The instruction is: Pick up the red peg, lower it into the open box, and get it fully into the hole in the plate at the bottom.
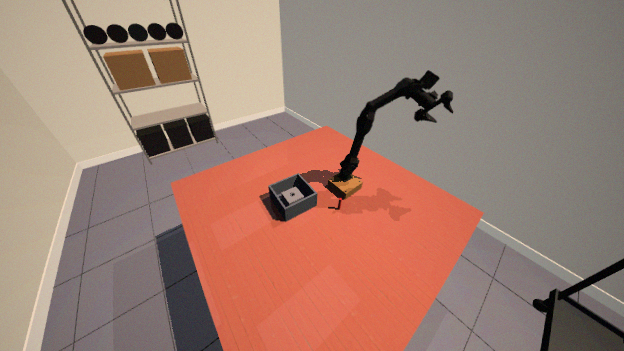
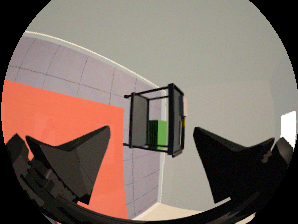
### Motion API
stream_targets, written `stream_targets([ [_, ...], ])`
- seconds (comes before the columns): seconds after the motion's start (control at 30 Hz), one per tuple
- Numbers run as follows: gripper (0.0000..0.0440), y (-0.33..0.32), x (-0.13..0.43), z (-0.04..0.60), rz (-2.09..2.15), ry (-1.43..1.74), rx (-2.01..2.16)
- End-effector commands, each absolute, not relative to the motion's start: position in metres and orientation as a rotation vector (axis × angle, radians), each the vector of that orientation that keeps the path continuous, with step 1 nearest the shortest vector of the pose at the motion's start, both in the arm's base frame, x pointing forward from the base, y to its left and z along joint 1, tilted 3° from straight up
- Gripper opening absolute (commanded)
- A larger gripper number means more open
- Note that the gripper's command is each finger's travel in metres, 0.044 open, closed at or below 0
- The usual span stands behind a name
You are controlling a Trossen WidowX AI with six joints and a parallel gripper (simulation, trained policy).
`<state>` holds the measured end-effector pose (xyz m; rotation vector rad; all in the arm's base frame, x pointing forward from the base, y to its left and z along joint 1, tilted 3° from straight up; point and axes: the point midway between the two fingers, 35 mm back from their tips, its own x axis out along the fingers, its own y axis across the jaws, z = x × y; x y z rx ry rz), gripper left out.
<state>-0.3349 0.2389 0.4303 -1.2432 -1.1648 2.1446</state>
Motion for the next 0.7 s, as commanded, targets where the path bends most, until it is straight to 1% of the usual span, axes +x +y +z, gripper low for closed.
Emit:
stream_targets([
  [0.0,0.0419,0.241,-0.332,0.433,2.147,-1.129,-1.219],
  [0.03,0.0435,0.244,-0.328,0.436,2.150,-1.092,-1.199],
  [0.07,0.0440,0.247,-0.325,0.437,2.152,-1.052,-1.183],
  [0.67,0.0440,0.302,-0.240,0.431,2.070,-0.321,-0.972],
])
